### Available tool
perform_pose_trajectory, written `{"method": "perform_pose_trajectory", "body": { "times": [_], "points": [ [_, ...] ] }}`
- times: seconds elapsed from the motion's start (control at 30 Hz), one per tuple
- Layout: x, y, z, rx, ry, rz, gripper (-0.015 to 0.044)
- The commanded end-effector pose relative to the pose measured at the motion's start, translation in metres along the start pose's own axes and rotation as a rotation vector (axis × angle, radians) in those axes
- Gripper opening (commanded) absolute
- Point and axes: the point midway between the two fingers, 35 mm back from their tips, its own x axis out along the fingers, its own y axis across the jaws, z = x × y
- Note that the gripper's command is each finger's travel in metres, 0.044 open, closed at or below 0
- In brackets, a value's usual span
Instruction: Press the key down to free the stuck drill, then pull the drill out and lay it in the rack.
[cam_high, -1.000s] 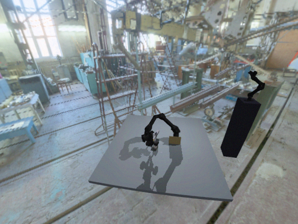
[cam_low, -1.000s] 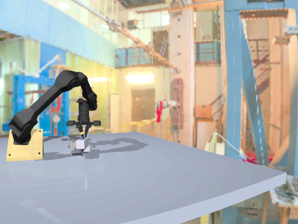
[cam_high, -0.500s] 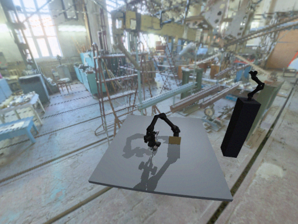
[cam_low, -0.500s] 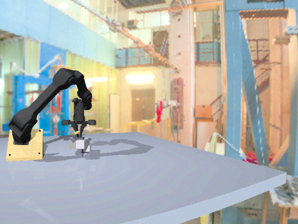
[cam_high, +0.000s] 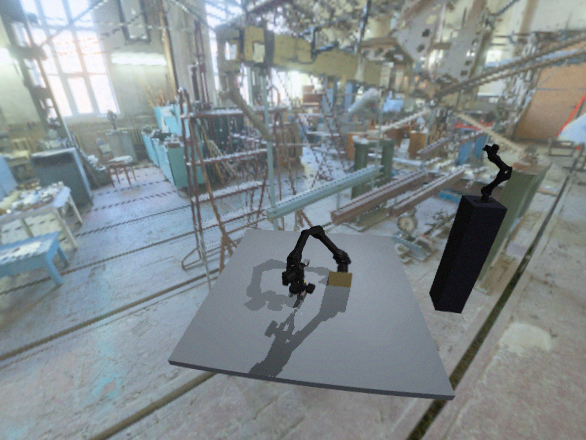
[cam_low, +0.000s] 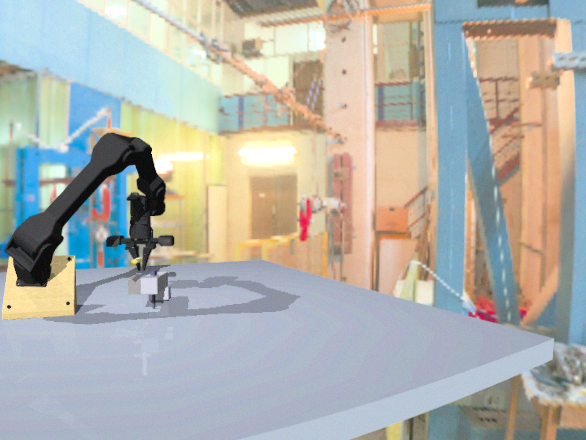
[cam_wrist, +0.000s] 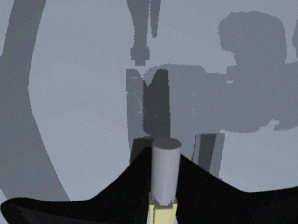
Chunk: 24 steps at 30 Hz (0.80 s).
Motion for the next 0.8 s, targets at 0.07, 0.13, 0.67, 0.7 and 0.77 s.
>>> {"method": "perform_pose_trajectory", "body": {
  "times": [0.07, 0.13, 0.67, 0.7, 0.77],
  "points": [
    [0.013, 0.001, 0.0, -0.004, 0.005, 0.001, 0.0],
    [0.017, 0.001, -0.001, -0.004, 0.005, 0.001, 0.0],
    [0.034, 0.001, -0.001, -0.004, 0.005, 0.001, 0.0],
    [0.035, 0.001, -0.001, -0.004, 0.005, 0.001, 0.0],
    [0.038, 0.001, -0.001, -0.004, 0.006, 0.001, 0.0]
  ]
}}
